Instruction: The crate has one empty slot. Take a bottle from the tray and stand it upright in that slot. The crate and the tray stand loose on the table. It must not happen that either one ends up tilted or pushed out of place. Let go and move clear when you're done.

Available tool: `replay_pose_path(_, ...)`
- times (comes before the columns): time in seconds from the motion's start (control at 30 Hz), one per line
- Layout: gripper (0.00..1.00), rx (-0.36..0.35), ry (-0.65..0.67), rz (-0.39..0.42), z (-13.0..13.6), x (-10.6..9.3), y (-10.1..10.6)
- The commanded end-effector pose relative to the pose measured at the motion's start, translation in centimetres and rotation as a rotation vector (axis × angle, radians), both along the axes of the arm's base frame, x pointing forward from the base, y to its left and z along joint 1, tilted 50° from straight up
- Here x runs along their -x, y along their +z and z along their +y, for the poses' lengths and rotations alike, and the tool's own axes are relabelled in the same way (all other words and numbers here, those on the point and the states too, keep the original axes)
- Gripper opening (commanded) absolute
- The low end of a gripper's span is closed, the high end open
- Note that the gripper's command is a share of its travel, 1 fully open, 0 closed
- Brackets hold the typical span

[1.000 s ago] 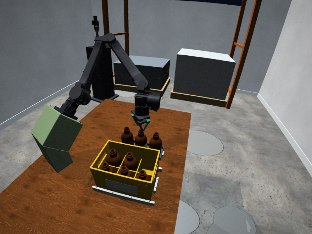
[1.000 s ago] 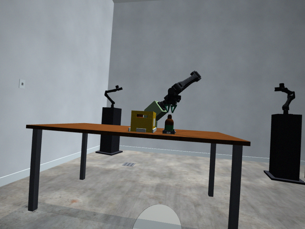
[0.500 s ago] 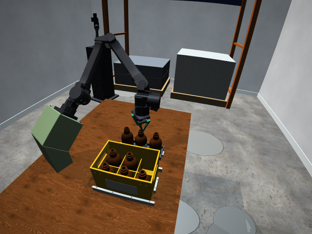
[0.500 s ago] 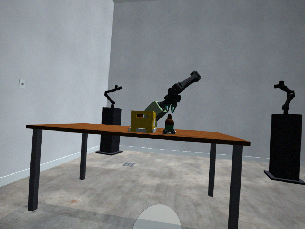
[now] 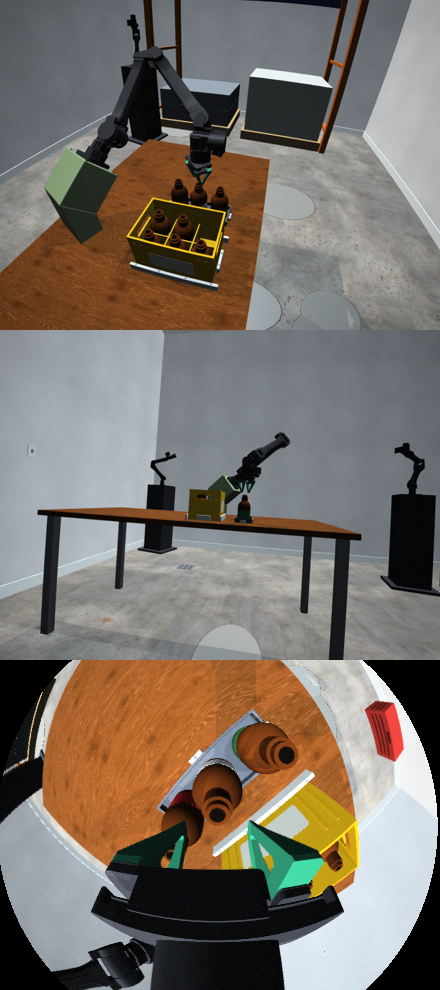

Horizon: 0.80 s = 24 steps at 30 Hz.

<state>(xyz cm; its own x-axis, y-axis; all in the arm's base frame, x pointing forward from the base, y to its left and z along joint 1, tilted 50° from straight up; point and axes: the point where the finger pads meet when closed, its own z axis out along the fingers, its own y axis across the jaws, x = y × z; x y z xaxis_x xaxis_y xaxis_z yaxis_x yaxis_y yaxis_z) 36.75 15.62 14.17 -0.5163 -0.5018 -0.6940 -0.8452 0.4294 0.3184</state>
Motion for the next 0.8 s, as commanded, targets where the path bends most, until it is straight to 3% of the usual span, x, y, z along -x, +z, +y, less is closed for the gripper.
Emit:
replay_pose_path(0.0,0.61,-0.002,-0.002,-0.018,0.21,-0.95,0.64)
replay_pose_path(0.77,0.61,-0.003,-0.001,-0.025,0.31,-1.28,1.03)
